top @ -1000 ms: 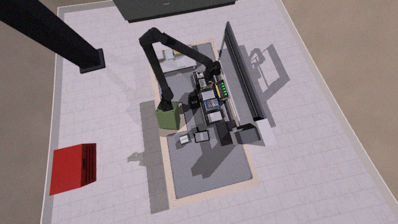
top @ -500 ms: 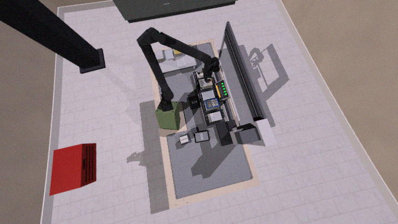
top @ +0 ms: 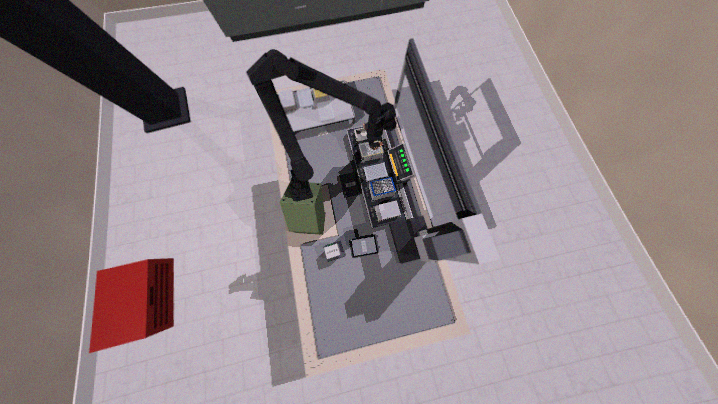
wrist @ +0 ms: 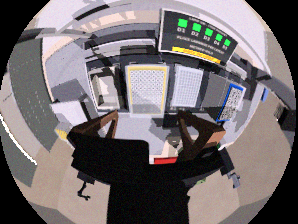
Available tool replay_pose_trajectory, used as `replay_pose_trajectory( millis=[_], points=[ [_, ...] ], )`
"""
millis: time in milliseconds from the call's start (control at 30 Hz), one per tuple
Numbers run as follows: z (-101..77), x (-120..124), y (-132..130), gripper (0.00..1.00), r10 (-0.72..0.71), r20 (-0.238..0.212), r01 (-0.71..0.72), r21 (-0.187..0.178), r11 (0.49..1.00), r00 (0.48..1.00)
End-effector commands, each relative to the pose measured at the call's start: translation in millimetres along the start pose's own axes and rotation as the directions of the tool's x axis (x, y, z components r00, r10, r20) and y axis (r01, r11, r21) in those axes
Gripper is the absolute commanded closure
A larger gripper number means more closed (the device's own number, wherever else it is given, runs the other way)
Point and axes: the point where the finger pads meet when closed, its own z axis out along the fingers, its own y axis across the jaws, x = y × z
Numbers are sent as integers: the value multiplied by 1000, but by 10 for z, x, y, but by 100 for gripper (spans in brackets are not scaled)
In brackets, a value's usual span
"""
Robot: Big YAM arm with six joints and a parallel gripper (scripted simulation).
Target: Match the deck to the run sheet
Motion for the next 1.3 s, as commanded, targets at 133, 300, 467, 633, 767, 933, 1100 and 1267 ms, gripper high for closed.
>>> replay_pose_trajectory(
  millis=[133,300,467,633,767,933,1100,1267],
  points=[
    [-140,-112,91,0,-3,37,3,-6,1000,999],
    [-140,-112,91,0,-3,37,3,-6,1000,999],
    [-241,-147,491,0,-17,54,18,-17,1000,998],
    [-252,-140,752,0,-16,54,17,-20,1000,998],
    [-262,-135,960,0,-16,55,17,-24,1000,998],
    [-269,-130,1116,0,-15,55,17,-26,1000,998],
    [-128,-127,1297,0,0,27,1,-12,1000,1000],
    [-164,-111,1364,0,-2,38,2,-16,1000,999]
  ],
)
